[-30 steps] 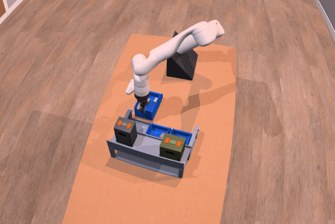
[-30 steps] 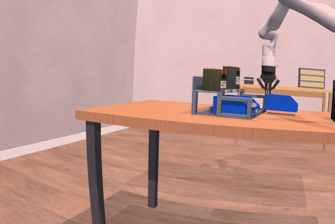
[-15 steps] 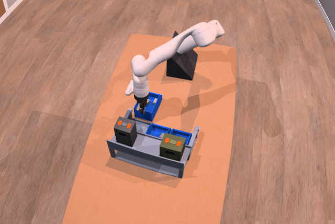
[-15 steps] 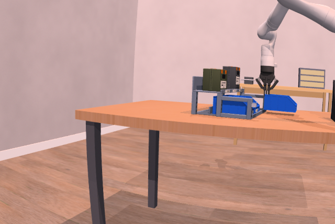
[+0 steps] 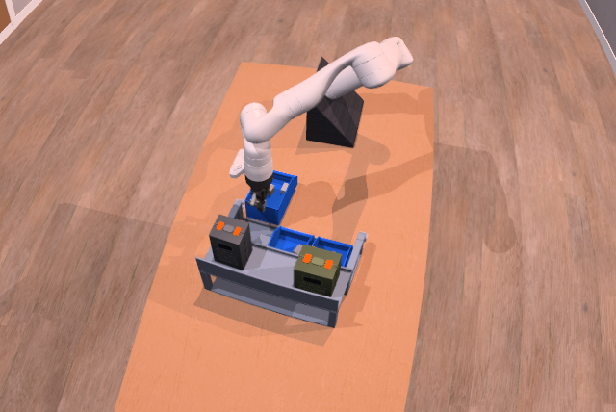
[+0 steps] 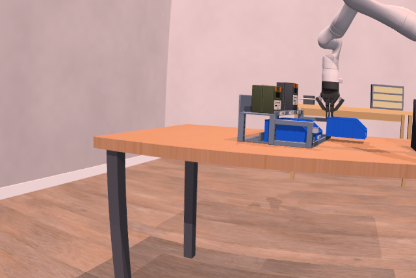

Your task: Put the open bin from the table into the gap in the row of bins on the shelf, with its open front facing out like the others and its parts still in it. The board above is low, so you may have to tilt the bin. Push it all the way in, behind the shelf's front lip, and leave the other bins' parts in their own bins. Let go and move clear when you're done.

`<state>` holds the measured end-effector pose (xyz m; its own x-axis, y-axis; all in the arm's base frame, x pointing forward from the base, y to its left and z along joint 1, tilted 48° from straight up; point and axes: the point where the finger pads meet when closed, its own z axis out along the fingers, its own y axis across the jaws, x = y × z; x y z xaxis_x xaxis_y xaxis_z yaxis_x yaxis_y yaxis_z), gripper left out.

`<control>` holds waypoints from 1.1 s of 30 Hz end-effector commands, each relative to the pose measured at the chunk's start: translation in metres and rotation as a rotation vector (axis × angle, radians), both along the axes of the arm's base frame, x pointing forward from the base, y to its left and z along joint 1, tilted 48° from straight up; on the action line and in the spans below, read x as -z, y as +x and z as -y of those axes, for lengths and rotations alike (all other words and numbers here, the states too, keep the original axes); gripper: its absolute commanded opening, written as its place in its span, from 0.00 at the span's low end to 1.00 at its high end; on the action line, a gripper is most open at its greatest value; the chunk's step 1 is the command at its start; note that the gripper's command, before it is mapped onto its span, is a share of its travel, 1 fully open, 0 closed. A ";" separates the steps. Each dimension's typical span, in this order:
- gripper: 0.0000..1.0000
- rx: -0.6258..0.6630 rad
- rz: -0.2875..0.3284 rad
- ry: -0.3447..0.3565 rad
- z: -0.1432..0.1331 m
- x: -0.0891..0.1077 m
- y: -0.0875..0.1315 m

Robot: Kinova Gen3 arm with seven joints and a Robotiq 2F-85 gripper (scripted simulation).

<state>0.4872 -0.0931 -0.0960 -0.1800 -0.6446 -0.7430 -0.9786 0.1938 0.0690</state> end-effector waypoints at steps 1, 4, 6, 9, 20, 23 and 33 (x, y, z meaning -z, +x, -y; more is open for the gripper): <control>0.10 0.002 0.002 -0.002 0.002 -0.001 0.004; 0.10 0.002 0.002 -0.003 0.004 0.000 0.010; 0.10 0.002 0.002 -0.003 0.004 0.000 0.010; 0.10 0.002 0.002 -0.003 0.004 0.000 0.010; 0.10 0.002 0.002 -0.003 0.006 0.000 0.017; 0.10 0.002 0.002 -0.003 0.006 0.000 0.019; 0.10 0.002 0.002 -0.003 0.006 0.000 0.019</control>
